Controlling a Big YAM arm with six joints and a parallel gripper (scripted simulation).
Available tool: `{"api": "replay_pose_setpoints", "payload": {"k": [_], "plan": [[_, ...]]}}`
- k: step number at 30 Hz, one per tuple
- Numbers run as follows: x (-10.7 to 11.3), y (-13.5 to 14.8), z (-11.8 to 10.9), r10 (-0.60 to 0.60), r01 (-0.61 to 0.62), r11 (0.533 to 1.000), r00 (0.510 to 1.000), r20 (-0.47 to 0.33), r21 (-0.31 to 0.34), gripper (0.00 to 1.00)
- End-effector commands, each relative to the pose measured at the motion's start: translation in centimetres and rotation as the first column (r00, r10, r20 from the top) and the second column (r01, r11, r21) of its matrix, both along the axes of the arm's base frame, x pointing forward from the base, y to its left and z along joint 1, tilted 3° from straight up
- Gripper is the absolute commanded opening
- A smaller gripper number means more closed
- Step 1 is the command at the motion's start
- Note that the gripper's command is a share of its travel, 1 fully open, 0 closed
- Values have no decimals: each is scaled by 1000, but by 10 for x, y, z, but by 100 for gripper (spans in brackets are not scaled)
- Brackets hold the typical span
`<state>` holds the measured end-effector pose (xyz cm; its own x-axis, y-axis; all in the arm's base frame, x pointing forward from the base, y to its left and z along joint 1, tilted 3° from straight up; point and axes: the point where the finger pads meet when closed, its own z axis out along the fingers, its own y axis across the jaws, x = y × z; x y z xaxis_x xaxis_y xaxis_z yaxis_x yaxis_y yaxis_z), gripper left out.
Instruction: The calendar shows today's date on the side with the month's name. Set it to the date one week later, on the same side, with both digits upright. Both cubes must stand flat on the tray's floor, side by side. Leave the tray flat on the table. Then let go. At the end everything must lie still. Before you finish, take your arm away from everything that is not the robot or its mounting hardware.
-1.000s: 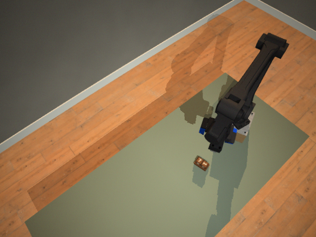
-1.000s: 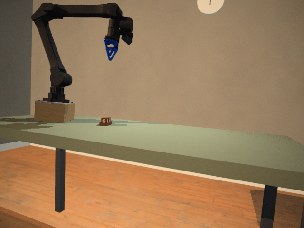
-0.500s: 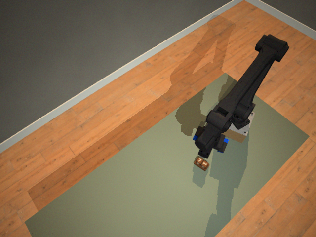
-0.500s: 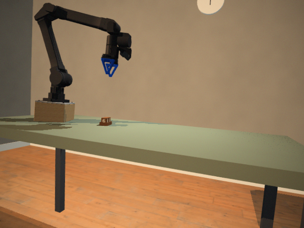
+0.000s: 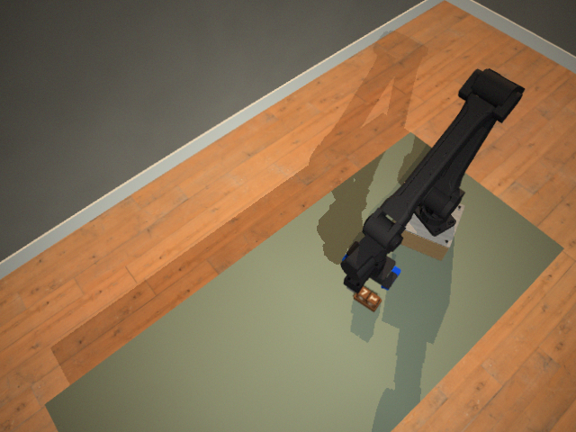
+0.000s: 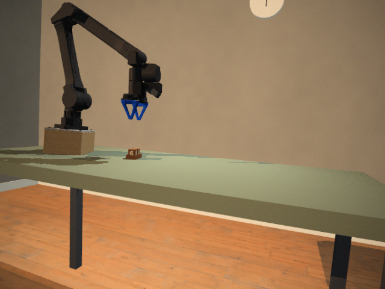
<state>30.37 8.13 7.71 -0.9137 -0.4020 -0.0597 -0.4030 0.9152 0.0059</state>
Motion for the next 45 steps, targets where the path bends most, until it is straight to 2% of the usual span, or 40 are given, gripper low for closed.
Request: {"api": "replay_pose_setpoints", "payload": {"k": [1,2,3,5,12,15,18,19,21,23,26,28,36,38,39,41,44,45], "plan": [[-5,2,-5,4,-4,1000,1000,-25,-8,100],[-2,3,-2,4,-4,1000,1000,-19,-7,100],[11,6,8,4,-4,1000,1000,13,2,100],[16,8,16,4,-4,1000,999,44,10,100],[13,7,8,44,-44,999,998,37,4,100],[1,4,-8,128,-128,992,992,0,-8,100],[1,5,-14,270,-270,963,963,2,-15,100],[2,5,-14,279,-279,960,960,3,-15,100],[18,8,-4,339,-339,941,940,41,-21,100],[10,6,-14,405,-404,914,914,21,-22,100],[9,6,-14,407,-407,913,913,20,-22,100],[2,5,-24,515,-515,857,857,5,-26,100],[11,7,-26,687,-686,726,726,20,-47,100],[3,5,-35,743,-742,669,670,4,-43,100],[2,5,-36,748,-747,664,664,2,-42,100],[2,5,-39,800,-799,600,600,1,-47,100],[2,5,-39,804,-803,594,594,0,-47,100],[22,11,-27,848,-844,530,529,32,-81,100]]}}
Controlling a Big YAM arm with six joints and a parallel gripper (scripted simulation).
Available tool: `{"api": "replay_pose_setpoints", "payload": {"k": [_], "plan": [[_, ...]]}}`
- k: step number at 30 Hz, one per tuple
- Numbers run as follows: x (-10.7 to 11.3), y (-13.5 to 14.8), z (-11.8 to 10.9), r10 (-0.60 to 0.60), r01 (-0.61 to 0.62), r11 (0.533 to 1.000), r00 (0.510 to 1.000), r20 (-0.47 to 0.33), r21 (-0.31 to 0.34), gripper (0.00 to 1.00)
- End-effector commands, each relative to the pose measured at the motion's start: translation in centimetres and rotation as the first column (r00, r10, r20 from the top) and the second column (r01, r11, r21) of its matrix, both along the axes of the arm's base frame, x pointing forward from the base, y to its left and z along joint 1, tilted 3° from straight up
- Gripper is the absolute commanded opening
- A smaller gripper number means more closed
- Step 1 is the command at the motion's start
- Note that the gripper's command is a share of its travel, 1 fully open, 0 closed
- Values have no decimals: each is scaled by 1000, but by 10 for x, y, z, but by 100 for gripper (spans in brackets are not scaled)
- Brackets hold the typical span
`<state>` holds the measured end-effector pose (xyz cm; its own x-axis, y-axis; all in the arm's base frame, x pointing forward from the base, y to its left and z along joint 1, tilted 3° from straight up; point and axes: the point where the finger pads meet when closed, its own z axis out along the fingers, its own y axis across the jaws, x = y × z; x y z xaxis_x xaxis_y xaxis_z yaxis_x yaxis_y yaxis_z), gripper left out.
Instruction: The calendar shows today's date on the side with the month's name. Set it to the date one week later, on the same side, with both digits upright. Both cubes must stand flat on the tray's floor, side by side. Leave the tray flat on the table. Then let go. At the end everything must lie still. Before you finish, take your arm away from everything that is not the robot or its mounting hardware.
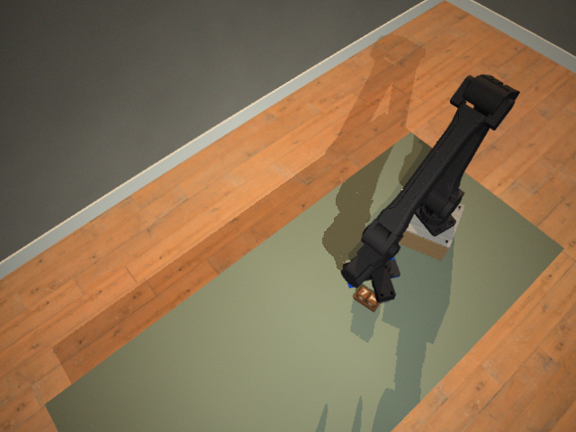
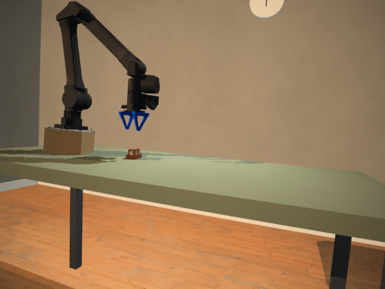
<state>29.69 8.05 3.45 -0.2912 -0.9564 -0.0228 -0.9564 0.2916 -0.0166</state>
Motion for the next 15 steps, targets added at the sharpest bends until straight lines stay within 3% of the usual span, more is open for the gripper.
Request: {"api": "replay_pose_setpoints", "payload": {"k": [1,4,6,13,15], "plan": [[31,13,17,162,-163,987,984,77,13,100],[27,12,10,244,-245,970,967,69,4,100],[9,6,-5,317,-317,948,948,31,-1,100],[17,10,-7,503,-502,864,863,50,-16,100],[17,10,-7,503,-502,864,863,50,-16,100]]}}
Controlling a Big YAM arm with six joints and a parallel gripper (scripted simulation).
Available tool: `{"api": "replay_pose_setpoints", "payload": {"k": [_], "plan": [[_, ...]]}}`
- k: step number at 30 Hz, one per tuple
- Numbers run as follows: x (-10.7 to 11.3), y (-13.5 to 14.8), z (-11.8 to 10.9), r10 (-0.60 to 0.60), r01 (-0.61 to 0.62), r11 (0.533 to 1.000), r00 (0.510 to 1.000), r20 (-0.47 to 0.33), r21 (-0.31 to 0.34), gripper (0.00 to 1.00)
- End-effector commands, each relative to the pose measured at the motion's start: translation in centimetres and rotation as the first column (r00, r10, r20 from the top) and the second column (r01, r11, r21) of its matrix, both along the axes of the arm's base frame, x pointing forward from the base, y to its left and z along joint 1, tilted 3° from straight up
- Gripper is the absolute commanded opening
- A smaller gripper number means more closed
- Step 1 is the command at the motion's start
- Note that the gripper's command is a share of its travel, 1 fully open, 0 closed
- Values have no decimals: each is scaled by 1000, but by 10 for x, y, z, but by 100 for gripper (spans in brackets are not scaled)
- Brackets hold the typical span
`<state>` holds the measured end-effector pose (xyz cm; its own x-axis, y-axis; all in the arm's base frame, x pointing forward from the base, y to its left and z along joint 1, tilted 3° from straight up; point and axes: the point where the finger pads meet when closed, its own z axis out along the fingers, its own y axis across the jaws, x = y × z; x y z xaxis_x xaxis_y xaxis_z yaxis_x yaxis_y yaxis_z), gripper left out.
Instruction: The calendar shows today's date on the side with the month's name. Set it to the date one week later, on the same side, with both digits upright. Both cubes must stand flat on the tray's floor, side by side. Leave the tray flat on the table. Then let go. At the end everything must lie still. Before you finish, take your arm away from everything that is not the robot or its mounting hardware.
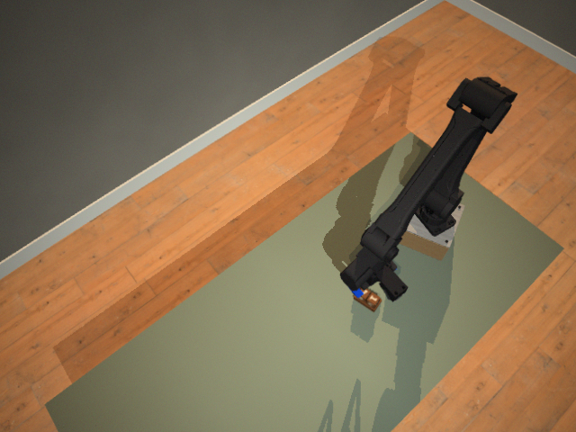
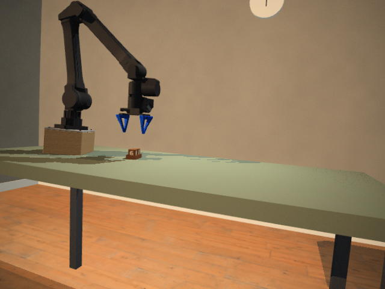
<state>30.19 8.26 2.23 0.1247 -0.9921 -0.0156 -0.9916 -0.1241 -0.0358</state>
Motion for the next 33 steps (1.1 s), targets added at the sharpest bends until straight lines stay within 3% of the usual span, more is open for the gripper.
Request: {"api": "replay_pose_setpoints", "payload": {"k": [1,5,9,10,33], "plan": [[4,5,0,156,-156,988,988,22,6,100],[13,8,0,282,-282,959,959,38,-2,100],[11,8,2,304,-304,953,952,46,-4,100],[11,8,2,304,-304,953,952,45,-4,46],[11,7,2,299,-299,954,953,45,-5,46]]}}
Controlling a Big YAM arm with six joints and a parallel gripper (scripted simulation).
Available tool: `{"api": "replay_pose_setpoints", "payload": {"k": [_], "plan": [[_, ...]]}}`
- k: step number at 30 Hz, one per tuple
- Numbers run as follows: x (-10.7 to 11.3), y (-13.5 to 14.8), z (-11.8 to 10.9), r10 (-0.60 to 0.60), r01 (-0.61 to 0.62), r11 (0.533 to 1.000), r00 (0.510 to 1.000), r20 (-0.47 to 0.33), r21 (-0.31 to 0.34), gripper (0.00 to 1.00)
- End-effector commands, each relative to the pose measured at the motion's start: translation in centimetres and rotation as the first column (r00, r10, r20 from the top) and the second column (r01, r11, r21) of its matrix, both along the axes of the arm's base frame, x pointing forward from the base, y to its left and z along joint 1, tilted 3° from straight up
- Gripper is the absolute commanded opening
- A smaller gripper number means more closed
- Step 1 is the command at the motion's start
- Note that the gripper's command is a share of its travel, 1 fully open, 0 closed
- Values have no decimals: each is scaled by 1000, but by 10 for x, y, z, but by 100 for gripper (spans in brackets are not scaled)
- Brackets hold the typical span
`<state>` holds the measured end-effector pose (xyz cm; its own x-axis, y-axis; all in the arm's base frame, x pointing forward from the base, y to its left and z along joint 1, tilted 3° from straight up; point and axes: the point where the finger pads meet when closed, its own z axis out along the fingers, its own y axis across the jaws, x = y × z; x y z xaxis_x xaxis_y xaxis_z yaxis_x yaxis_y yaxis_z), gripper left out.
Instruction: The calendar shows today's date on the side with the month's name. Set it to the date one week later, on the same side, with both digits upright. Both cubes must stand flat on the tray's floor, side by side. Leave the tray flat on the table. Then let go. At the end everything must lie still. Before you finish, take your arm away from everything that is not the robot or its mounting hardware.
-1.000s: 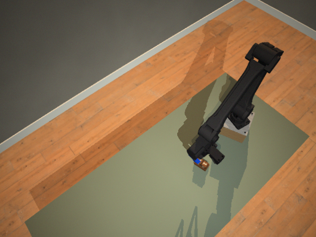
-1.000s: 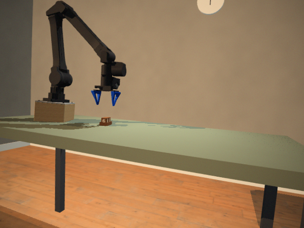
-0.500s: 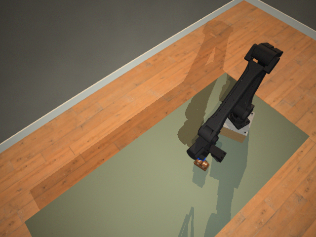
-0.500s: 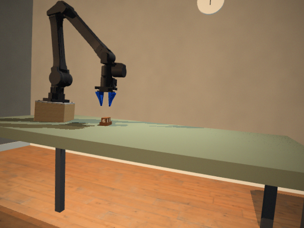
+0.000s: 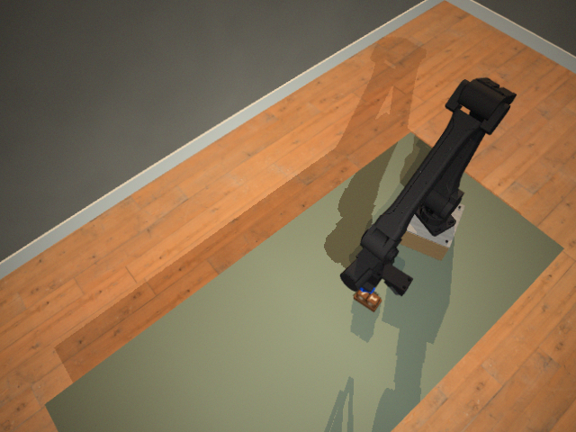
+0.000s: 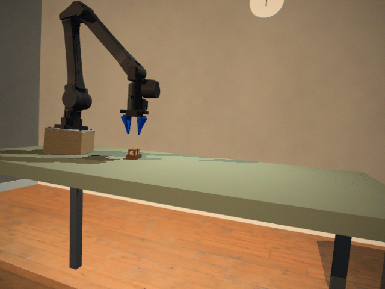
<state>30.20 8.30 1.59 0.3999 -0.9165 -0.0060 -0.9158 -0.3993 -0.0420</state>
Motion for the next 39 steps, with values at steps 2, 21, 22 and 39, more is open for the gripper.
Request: {"api": "replay_pose_setpoints", "payload": {"k": [2,21,22,39], "plan": [[11,7,9,17,-18,1000,999,35,14,46],[5,5,-1,18,-18,1000,1000,13,8,46],[6,5,-1,18,-18,1000,1000,14,9,46],[3,3,-21,15,-15,1000,1000,6,7,46]]}}
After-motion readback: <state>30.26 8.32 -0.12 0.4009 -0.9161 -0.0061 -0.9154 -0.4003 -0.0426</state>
